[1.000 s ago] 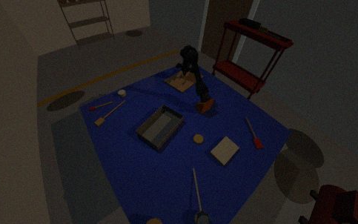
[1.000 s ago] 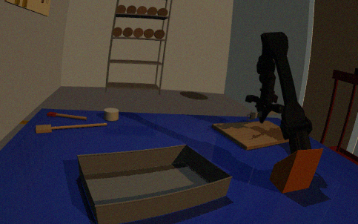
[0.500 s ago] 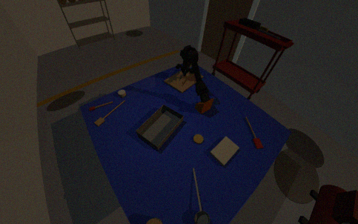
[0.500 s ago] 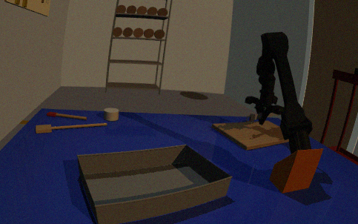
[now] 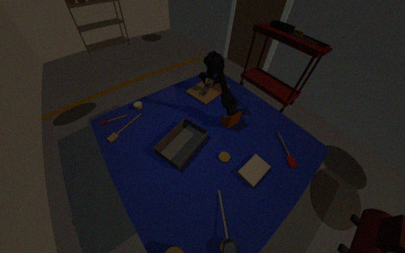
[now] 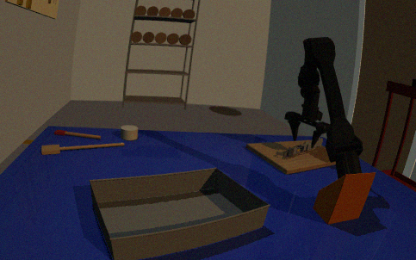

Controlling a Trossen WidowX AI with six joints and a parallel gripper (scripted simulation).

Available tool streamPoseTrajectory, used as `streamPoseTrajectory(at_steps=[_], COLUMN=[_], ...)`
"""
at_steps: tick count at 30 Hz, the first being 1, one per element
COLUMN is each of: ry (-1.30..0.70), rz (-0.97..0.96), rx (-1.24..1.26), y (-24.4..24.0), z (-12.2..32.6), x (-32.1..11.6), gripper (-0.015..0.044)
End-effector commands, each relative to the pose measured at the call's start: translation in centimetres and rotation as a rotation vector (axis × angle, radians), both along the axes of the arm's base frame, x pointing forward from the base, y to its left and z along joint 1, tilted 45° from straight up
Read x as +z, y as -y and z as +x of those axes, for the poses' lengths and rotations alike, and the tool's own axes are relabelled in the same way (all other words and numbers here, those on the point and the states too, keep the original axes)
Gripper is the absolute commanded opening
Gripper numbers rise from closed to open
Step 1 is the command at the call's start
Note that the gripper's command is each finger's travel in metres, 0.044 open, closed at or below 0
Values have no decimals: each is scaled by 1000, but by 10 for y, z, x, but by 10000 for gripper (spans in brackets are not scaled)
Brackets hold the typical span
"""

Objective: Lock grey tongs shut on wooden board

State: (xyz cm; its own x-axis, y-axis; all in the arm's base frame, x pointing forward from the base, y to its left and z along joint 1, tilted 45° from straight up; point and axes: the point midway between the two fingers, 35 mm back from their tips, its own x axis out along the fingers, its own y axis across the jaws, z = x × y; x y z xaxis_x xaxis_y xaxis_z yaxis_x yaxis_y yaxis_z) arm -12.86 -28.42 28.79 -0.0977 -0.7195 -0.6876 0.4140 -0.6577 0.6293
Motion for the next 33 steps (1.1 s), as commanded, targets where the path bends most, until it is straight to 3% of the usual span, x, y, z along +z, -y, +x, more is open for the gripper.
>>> streamPoseTrajectory(at_steps=[1, 9, 19, 33], ry=[1, 14, 23, 30], rz=[2, 42, 37, 11], rx=[1, 5, -7, 4], y=[0, -10, -61, -113], z=[2, 64, 138, 152], x=[0, 14, 38, 73], gripper=[440, 440, 440, 440])
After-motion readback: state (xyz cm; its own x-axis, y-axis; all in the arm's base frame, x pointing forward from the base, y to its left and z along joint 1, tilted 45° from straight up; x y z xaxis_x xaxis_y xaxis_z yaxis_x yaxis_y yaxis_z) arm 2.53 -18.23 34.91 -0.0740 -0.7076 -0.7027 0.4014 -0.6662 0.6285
